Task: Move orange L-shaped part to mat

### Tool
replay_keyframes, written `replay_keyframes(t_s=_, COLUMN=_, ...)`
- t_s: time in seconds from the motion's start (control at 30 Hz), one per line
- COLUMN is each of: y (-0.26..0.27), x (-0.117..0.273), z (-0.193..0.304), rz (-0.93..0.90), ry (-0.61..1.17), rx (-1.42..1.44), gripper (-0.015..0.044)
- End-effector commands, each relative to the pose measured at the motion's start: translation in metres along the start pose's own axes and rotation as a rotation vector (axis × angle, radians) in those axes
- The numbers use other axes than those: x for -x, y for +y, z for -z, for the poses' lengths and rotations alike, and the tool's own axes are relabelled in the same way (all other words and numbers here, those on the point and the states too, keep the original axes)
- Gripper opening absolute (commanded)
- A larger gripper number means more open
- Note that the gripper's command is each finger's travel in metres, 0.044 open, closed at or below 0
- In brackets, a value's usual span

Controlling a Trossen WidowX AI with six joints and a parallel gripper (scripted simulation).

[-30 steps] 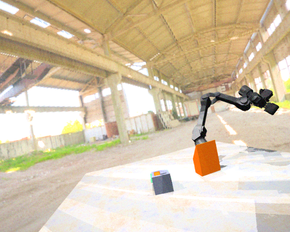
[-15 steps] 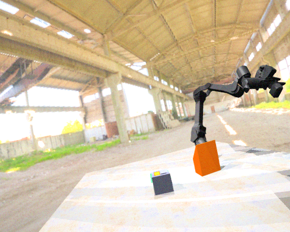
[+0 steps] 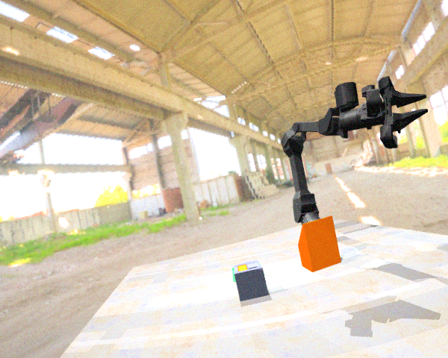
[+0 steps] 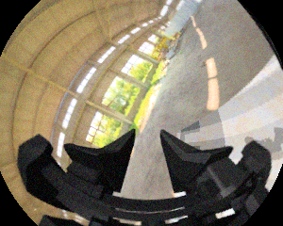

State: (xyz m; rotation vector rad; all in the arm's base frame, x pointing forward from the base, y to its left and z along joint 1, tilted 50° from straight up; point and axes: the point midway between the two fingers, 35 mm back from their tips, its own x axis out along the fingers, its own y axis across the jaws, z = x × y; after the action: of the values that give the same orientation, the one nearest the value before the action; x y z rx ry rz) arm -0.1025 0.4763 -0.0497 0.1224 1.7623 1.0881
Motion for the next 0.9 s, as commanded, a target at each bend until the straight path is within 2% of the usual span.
replay_keyframes(t_s=0.0, y=-0.044, x=0.026, z=-0.056, rz=0.139, ry=-0.124, rx=-0.092, gripper=0.018)
replay_keyframes(t_s=0.23, y=-0.132, x=0.091, z=-0.125, rz=0.42, ry=-0.313, rx=-0.297, gripper=0.018)
replay_keyframes(t_s=0.43, y=-0.211, x=0.164, z=-0.153, rz=0.691, ry=-0.416, rx=-0.477, gripper=0.018)
replay_keyframes(t_s=0.67, y=-0.293, x=0.263, z=-0.146, rz=1.027, ry=-0.44, rx=-0.679, gripper=0.018)
replay_keyframes(t_s=0.87, y=-0.347, x=0.353, z=-0.113, rz=1.313, ry=-0.358, rx=-0.833, gripper=0.018)
